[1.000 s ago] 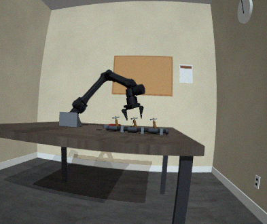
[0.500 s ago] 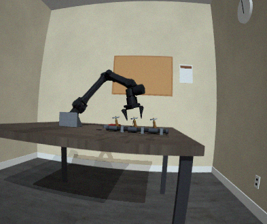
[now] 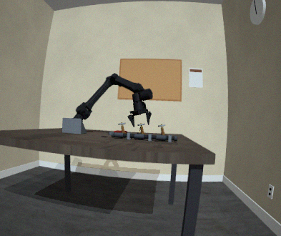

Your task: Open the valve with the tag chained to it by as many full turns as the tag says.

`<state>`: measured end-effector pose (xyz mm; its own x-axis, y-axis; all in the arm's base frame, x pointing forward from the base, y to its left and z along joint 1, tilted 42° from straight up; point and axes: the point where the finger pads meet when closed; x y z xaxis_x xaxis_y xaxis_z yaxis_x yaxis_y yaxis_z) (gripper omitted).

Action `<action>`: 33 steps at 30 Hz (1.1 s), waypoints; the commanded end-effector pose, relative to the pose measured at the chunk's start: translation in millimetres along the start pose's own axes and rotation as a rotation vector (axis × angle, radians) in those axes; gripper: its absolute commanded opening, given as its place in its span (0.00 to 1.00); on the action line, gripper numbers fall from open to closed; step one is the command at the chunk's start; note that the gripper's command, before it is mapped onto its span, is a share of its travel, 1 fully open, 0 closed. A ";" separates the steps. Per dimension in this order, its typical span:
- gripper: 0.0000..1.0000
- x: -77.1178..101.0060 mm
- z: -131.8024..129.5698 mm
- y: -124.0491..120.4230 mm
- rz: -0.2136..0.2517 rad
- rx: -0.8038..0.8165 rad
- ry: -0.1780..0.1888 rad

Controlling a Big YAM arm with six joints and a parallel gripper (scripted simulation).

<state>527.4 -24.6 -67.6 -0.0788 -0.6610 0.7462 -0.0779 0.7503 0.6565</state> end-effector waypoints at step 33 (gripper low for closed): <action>1.00 13.1 -15.5 6.8 -0.029 -1.933 0.004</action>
<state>516.5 -16.8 -62.8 -0.0393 -0.6996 0.7134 0.9977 -0.0672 -0.0109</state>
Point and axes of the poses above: the point where the finger pads meet when closed, its own x axis back along the fingers, its own z axis across the jaws, y = z × x, and after that the axes turned 7 degrees about x, right-handed
